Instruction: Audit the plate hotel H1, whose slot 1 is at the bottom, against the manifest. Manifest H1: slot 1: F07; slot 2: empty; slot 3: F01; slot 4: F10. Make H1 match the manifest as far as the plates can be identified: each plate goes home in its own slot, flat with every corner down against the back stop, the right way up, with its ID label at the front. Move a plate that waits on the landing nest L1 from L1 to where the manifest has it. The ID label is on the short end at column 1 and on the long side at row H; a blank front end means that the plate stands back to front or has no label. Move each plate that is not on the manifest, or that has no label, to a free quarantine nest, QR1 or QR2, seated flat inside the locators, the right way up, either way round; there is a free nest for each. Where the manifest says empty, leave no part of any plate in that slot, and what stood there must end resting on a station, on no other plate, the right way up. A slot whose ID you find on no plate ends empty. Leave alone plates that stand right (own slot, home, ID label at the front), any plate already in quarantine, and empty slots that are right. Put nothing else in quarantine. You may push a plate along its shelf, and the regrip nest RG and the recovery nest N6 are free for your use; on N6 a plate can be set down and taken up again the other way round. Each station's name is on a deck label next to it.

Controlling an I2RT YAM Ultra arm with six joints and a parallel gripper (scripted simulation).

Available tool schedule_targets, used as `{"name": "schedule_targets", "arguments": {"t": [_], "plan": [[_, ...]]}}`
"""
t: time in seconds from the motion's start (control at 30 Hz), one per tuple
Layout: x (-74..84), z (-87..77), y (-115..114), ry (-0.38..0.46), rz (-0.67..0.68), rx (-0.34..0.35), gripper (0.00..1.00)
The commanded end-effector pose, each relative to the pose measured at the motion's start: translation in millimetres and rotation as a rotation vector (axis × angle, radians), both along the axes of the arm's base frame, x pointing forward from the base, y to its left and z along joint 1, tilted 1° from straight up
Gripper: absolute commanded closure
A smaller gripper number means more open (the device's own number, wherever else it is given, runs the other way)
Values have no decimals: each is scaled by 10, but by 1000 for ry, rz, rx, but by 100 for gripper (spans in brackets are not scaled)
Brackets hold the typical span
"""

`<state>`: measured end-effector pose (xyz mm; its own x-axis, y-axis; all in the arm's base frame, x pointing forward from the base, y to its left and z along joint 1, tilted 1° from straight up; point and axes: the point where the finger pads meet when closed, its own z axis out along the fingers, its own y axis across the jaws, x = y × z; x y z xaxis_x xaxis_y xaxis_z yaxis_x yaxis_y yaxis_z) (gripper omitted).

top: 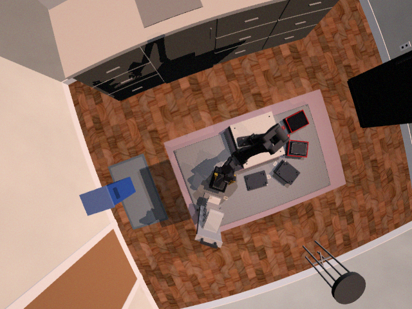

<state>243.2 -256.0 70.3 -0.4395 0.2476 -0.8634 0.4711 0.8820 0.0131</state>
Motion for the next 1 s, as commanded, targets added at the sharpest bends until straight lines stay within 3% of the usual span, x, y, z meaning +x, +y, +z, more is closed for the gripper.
{"name": "schedule_targets", "arguments": {"t": [0.0, 0.07, 0.43, 0.97], "plan": [[15, 36, -12, -7, 5, -10, 0], [15, 36, -12, -7, 5, -10, 0], [16, -334, -7, -7, 5, -10, 0], [-79, -403, 44, -7, 5, -10, 0]]}}
